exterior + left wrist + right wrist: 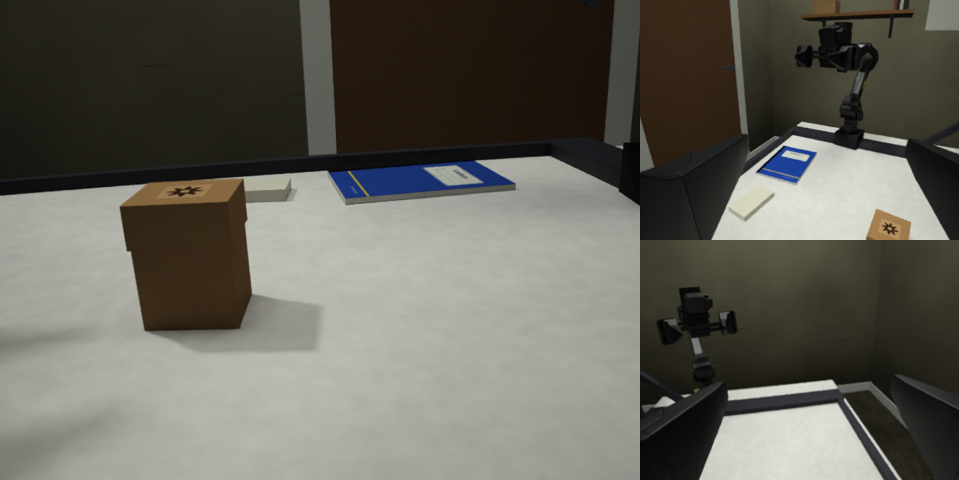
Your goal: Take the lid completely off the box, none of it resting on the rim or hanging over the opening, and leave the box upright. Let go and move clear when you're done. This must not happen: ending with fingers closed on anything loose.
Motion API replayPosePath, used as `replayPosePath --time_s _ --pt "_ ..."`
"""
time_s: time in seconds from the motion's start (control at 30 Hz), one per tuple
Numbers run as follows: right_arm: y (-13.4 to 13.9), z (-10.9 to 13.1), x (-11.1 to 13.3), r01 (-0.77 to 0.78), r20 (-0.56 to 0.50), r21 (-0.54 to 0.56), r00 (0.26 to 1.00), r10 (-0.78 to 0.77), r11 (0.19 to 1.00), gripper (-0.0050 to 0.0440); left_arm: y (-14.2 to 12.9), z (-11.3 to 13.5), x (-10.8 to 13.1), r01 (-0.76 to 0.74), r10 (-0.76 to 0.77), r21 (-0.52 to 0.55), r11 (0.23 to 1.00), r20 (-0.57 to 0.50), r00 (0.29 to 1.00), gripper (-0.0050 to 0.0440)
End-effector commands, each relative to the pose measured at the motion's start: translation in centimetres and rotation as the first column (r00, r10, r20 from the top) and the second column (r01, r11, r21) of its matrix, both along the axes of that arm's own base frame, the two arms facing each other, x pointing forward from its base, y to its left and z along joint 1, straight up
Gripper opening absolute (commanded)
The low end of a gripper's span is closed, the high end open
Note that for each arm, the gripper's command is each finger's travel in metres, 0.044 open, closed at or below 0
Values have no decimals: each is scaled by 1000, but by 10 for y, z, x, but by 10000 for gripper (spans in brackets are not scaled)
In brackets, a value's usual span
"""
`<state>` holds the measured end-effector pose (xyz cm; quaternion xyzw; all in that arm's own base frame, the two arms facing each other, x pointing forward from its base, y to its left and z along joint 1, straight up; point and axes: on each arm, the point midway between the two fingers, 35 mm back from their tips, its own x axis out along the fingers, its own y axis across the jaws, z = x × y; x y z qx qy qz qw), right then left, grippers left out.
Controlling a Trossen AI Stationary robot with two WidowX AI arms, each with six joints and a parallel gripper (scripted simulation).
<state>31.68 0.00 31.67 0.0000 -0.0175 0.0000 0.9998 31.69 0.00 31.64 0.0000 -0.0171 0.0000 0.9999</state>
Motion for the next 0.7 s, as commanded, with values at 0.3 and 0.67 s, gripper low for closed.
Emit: replayPosePath --time_s 0.3,0.67 --pt "0 6 -1 0 15 0 1000 0 1000 440 0 6 -1 0 0 0 1000 16 1000 440" --pt "2 -2 0 1 -1 0 1000 -1 1000 440 -2 10 2 8 -8 7 1000 10 1000 419"
